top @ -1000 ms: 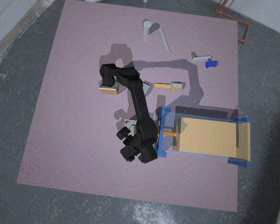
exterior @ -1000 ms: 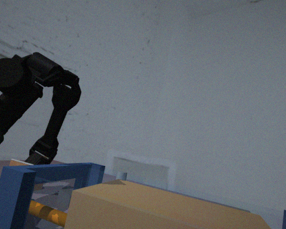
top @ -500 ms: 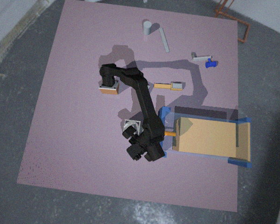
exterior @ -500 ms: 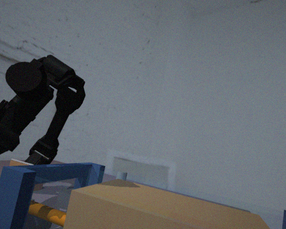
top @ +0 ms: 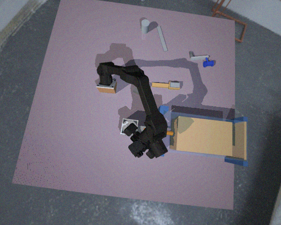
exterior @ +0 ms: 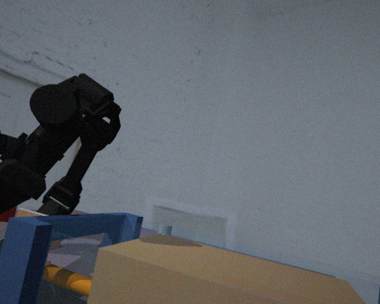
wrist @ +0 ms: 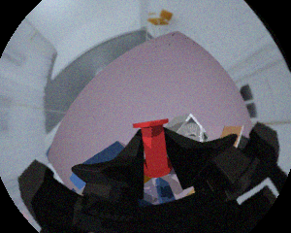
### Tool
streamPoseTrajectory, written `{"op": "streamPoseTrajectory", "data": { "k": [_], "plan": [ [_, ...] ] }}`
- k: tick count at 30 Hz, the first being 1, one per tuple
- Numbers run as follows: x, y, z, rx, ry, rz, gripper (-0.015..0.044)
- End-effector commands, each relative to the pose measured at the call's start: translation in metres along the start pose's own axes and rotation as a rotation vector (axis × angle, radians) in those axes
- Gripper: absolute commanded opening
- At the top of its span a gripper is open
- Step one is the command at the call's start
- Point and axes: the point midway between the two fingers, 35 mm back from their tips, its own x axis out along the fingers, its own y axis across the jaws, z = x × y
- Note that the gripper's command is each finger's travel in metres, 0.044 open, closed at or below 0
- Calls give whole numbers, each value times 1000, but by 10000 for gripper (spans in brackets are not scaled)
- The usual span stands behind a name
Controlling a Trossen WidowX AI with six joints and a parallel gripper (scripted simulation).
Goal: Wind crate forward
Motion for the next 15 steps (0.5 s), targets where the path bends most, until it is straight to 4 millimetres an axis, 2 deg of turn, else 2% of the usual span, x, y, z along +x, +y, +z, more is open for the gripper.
{"op": "streamPoseTrajectory", "data": {
  "k": [1, 15],
  "plan": [
    [-7, 4, -22, -13, 33, 6, 0],
    [-16, 4, -41, -14, 35, 6, 0]
  ]
}}
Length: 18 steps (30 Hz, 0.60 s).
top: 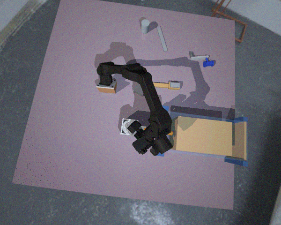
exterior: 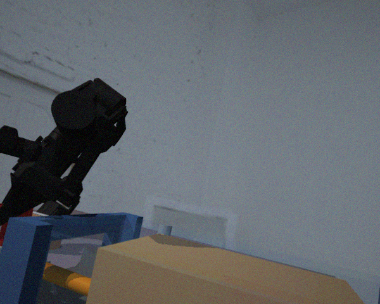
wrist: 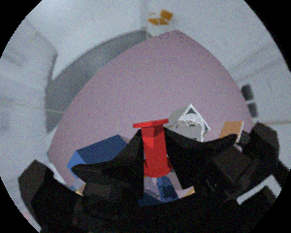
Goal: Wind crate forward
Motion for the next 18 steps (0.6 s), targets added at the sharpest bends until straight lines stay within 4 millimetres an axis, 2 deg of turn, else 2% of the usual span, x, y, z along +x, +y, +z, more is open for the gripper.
{"op": "streamPoseTrajectory", "data": {
  "k": [1, 18],
  "plan": [
    [-7, 0, -22, -17, 35, -1, 0],
    [-18, -7, -45, -17, 37, -2, 0]
  ]
}}
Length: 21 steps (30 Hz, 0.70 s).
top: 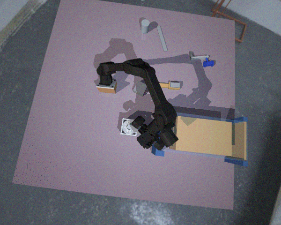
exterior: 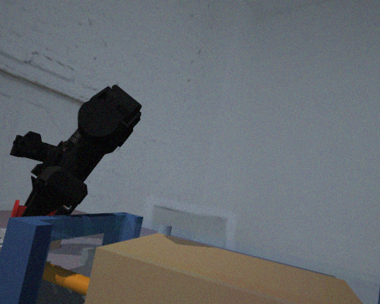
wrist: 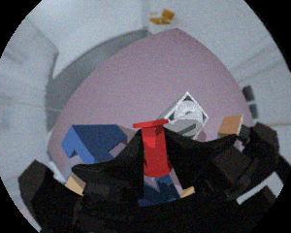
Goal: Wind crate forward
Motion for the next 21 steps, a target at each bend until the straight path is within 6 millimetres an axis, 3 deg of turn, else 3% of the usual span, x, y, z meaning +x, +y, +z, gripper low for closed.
{"op": "streamPoseTrajectory", "data": {
  "k": [1, 21],
  "plan": [
    [-5, -5, -17, -6, 29, -10, 0],
    [-16, -20, -40, -7, 31, -12, 0]
  ]
}}
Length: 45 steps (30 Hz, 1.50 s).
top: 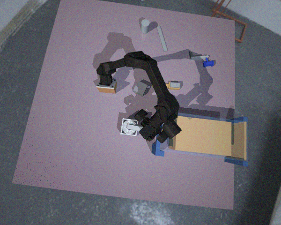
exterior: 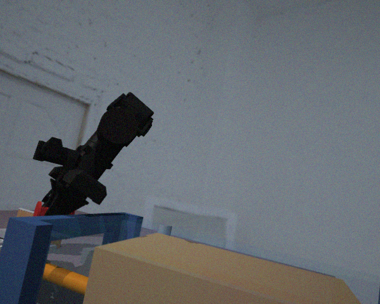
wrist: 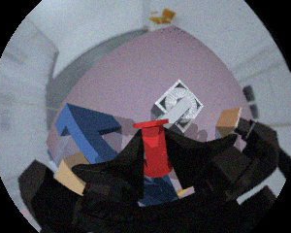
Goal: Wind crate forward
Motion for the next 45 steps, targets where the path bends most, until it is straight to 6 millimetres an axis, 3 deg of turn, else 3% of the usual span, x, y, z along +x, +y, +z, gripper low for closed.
{"op": "streamPoseTrajectory", "data": {
  "k": [1, 45],
  "plan": [
    [-3, -8, -12, -5, 21, -14, 0],
    [-16, -64, -41, -5, 24, -19, 0]
  ]
}}
